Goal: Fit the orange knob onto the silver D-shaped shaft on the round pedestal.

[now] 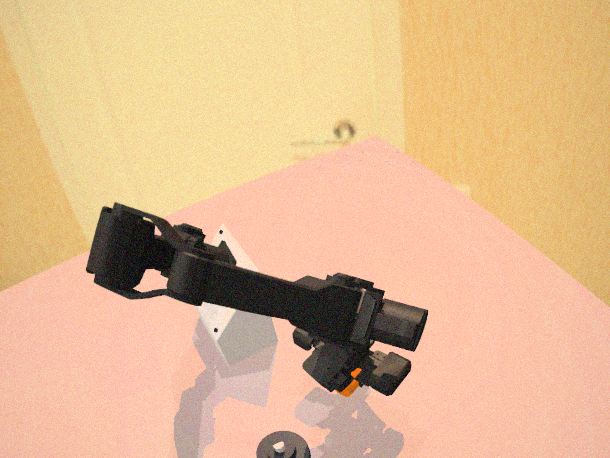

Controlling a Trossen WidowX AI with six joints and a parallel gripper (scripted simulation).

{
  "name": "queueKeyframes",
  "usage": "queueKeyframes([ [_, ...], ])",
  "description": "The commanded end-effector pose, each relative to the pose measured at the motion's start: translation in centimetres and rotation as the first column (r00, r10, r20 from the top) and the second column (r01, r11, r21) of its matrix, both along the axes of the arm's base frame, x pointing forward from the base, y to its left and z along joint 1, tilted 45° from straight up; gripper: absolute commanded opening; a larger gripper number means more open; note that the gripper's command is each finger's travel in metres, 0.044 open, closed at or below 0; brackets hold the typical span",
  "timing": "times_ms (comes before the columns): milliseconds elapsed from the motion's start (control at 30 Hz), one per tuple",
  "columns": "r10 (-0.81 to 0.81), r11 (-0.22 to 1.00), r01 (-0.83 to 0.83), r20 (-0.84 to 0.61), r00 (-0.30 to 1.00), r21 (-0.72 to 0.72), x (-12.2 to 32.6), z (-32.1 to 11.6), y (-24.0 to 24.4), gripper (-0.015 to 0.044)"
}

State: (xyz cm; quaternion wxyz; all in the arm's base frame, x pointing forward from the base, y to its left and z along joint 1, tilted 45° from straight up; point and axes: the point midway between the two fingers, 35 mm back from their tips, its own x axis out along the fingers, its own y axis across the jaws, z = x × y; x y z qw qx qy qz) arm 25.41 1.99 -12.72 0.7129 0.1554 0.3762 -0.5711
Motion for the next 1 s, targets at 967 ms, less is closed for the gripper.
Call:
queueKeyframes([
  [967, 0.526, 0.822, -0.556, -0.543, 0.655, 0.127, -0.01, 0.01, 0.1, 0.0181],
])
